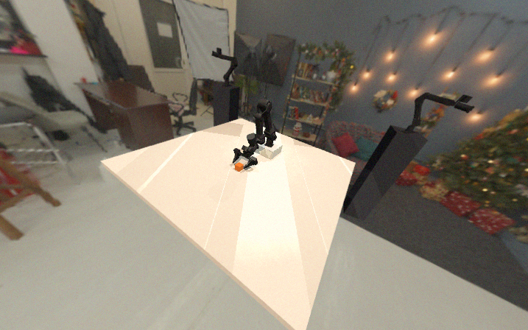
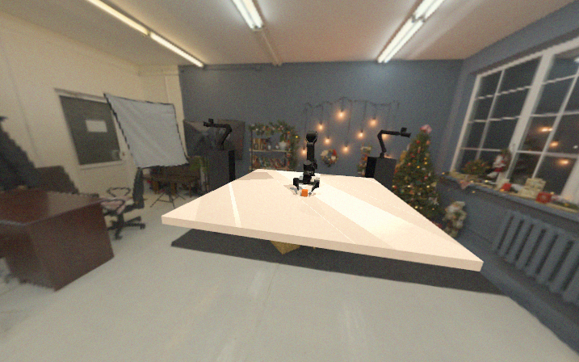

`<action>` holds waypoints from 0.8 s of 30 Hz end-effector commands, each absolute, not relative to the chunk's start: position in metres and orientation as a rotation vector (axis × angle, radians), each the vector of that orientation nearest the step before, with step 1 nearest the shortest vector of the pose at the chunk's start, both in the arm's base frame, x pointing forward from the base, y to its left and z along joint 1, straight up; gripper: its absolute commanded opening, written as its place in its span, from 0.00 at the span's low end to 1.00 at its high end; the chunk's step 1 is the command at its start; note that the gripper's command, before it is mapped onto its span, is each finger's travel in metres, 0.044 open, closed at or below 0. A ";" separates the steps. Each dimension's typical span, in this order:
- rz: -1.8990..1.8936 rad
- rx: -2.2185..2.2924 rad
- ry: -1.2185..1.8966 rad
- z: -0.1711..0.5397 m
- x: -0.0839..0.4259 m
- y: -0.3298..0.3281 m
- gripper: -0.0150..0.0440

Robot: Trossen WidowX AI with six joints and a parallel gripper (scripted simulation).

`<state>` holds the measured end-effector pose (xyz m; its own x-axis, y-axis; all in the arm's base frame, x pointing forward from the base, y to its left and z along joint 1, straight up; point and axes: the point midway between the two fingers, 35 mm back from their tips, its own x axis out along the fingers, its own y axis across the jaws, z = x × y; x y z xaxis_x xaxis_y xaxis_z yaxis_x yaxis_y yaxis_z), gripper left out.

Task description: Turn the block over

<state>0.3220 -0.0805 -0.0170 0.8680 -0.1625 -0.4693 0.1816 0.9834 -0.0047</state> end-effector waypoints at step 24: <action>-0.179 0.056 0.572 -0.019 0.330 -0.083 1.00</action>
